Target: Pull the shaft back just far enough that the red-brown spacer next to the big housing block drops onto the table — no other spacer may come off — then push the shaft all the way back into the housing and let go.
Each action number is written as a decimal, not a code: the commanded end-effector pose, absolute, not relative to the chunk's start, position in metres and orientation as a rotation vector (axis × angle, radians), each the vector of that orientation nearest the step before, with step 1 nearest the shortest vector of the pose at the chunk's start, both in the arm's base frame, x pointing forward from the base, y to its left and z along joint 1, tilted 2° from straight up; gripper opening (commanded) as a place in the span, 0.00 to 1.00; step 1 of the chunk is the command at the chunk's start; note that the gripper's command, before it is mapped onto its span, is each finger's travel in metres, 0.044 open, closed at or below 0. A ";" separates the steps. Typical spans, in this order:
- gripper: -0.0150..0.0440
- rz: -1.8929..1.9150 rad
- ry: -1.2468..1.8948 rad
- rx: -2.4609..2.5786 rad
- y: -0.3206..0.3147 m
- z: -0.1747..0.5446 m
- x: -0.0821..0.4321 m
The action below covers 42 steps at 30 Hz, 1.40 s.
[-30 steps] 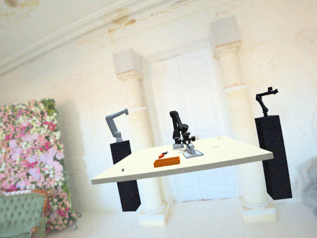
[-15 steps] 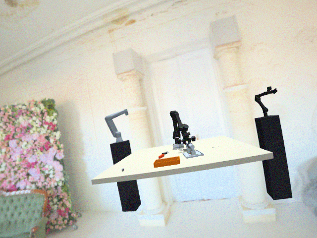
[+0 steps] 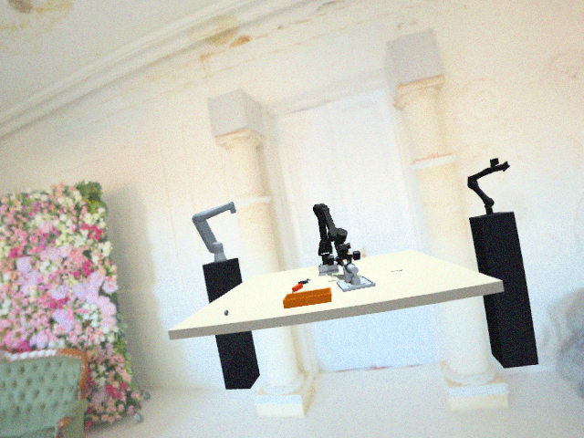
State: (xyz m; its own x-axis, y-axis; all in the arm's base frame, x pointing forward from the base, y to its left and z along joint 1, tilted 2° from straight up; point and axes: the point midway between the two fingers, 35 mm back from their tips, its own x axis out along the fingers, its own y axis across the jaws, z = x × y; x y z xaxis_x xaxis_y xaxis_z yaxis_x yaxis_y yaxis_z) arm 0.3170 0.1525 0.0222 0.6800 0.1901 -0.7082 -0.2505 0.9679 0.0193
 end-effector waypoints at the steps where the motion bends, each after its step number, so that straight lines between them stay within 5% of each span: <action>1: 0.25 0.252 0.785 -0.083 0.154 0.022 0.319; 42: 0.25 0.252 0.784 -0.082 0.157 0.022 0.333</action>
State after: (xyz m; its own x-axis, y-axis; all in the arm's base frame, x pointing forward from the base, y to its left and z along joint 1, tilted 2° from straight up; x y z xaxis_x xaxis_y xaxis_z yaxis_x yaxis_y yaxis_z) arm 0.3308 0.1561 0.0224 0.6806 0.1899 -0.7076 -0.2499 0.9681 0.0194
